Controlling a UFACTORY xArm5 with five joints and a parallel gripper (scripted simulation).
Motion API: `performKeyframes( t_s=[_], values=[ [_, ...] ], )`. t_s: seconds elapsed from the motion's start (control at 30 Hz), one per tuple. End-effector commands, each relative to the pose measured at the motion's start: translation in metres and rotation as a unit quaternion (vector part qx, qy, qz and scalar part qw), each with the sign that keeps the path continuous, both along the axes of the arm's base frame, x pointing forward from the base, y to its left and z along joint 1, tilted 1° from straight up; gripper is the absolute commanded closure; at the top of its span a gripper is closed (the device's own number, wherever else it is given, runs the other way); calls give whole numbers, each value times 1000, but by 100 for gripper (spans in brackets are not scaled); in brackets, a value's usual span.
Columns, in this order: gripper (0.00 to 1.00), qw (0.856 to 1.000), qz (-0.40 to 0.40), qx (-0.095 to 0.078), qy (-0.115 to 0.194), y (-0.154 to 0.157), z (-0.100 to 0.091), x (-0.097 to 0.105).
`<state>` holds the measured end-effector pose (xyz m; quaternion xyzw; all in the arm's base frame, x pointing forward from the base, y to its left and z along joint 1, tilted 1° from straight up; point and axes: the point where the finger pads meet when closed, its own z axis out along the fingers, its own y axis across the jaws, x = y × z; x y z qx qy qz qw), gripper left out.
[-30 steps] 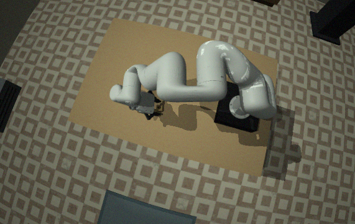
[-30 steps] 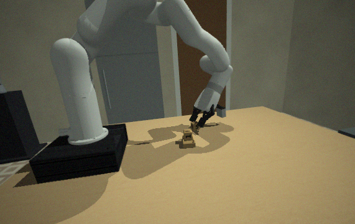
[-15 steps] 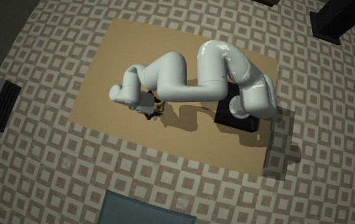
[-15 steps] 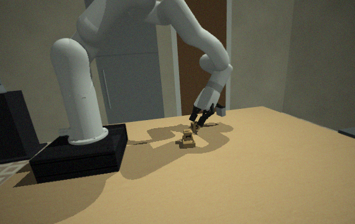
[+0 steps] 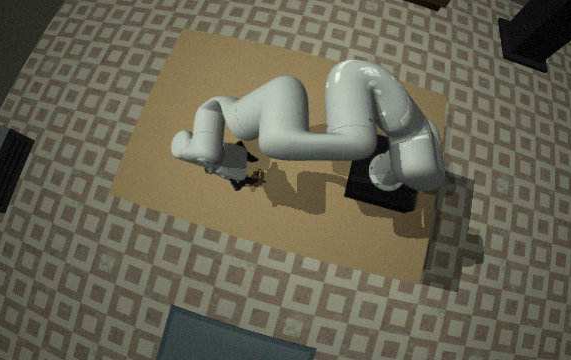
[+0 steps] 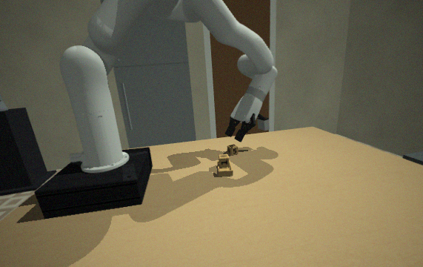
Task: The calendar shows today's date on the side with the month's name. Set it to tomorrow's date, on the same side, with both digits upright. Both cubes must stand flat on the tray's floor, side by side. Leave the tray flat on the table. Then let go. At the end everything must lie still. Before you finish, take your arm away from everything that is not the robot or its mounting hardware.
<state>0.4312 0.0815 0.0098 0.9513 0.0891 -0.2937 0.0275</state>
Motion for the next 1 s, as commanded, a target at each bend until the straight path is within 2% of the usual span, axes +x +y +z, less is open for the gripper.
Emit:
performKeyframes(
  t_s=[0.0,0.27,0.53,0.63,0.7,0.97],
  values=[
    [29,1000,0,0,-2,0,14,1],
    [29,1000,0,0,-2,0,24,1],
    [29,1000,-1,1,-6,0,25,1],
    [29,1000,-1,6,-29,0,25,1],
    [29,1000,-1,6,-29,0,25,1],
    [29,991,-1,25,-133,-1,27,-3]
  ],
)
